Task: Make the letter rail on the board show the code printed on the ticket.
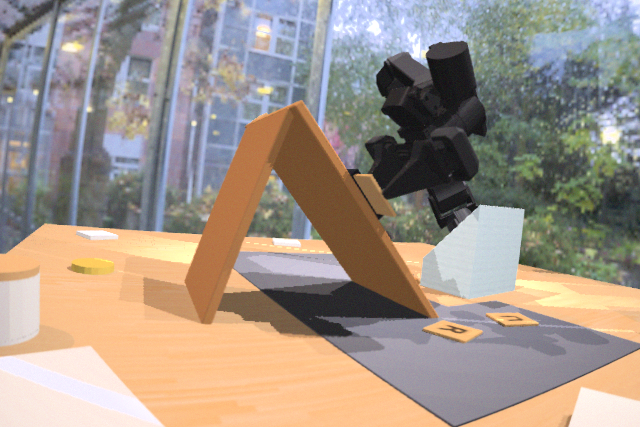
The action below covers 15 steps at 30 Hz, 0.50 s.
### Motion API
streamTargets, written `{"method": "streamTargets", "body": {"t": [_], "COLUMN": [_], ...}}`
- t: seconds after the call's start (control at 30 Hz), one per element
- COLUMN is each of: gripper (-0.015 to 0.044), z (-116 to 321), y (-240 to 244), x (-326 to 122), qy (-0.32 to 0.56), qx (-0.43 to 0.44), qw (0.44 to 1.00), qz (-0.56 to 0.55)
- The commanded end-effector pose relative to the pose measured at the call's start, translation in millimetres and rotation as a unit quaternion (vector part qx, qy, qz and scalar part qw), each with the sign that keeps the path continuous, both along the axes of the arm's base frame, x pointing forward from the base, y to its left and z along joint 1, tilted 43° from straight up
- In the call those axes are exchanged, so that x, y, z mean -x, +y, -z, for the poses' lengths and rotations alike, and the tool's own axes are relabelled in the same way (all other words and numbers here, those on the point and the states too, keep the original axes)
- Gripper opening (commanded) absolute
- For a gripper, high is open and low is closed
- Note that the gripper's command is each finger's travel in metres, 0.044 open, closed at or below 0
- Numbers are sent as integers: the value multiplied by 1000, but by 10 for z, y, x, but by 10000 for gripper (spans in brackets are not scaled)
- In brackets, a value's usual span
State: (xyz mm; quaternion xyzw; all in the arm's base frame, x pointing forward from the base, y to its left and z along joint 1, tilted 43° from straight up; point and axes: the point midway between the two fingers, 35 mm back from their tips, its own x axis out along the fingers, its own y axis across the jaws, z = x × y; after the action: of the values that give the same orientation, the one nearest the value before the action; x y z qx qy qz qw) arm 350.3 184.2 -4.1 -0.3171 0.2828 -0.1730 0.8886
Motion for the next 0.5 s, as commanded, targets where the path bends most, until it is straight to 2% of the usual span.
{"method": "streamTargets", "body": {"t": [0.0,0.47], "gripper": [0,0], "z": [-32,-77], "y": [-4,-57], "x": [-1,8], "qy": [-1,0], "qx": [-3,-3], "qw": [1000,1000], "qz": [-2,-2]}}
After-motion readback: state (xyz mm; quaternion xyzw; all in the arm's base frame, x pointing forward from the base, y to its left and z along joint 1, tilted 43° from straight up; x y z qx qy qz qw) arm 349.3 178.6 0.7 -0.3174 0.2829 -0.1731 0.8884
